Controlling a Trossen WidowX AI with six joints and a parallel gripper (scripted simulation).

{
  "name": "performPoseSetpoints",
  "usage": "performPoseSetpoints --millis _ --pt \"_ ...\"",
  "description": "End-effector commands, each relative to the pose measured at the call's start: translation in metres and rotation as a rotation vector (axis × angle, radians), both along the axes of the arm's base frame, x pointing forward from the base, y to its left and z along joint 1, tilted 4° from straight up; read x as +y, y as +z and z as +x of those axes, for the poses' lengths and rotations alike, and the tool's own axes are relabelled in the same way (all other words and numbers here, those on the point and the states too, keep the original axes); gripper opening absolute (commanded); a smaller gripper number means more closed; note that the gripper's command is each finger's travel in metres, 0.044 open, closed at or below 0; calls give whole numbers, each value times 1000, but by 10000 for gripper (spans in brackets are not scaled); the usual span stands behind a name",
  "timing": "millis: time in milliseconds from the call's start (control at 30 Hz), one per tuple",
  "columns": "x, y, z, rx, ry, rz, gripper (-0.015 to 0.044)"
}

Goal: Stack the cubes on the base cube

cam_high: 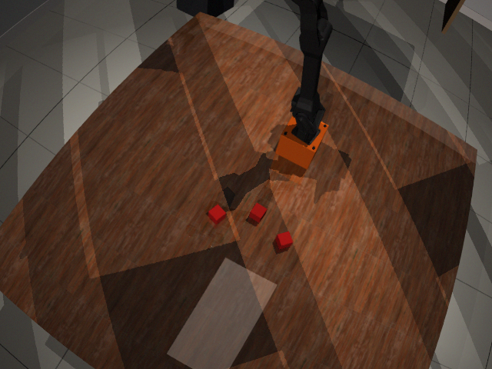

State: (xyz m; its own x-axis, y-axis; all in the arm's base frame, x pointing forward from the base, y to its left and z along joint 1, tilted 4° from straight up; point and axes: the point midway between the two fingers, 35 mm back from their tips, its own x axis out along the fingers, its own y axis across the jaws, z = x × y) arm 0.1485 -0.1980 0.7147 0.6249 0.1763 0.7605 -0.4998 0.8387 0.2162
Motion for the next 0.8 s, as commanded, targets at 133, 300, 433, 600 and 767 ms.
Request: performPoseSetpoints --millis 133,300,433,600,767 --pt "-21 -8 22 -18 -71 41 269" --pt "-48 -28 60 5 -186 93 265" --pt "-63 -52 95 65 -280 119 265" --pt "-72 -92 142 188 -392 120 265" --pt "-70 -143 190 362 -484 87 265"
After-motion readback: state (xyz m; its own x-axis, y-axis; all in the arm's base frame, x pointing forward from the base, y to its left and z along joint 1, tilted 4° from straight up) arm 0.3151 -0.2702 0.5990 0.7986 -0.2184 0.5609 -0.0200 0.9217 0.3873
